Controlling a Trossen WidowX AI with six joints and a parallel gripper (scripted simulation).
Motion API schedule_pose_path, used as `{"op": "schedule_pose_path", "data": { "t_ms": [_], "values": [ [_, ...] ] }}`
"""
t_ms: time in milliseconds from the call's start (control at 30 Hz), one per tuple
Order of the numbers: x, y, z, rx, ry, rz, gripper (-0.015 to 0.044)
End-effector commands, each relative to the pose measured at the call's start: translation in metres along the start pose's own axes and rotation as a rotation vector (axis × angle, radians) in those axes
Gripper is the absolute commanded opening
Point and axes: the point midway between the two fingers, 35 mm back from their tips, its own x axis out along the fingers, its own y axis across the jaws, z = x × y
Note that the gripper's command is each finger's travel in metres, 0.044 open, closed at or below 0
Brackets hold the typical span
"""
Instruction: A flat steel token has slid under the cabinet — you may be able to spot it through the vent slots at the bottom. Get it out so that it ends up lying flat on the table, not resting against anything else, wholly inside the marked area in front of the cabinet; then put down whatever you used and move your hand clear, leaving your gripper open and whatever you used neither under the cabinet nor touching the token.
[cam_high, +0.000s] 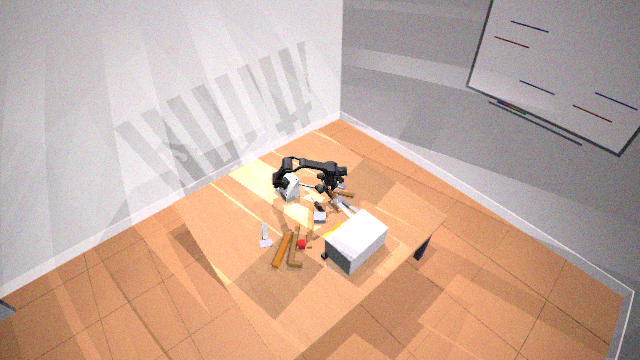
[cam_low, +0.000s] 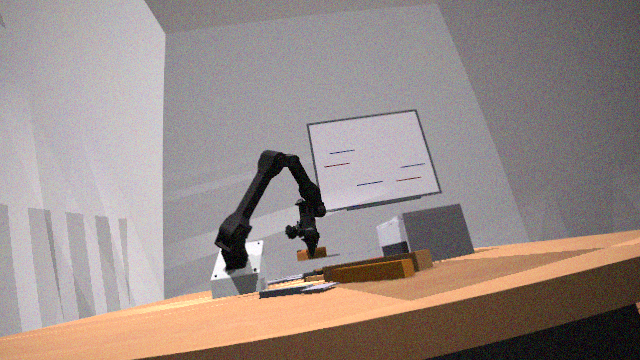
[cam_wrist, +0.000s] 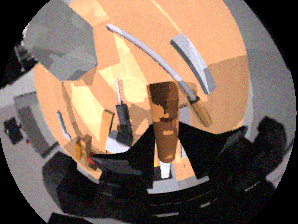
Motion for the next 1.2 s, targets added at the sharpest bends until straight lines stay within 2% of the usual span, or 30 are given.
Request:
{"op": "schedule_pose_path", "data": {
  "t_ms": [0, 933, 1167],
  "values": [
    [0.007, 0.0, 0.0, -0.008, 0.014, 0.007, 0.0],
    [0.062, 0.001, -0.001, -0.007, 0.015, 0.009, 0.0],
    [0.062, 0.002, -0.001, 0.003, -0.003, 0.005, 0.0184]
  ]
}}
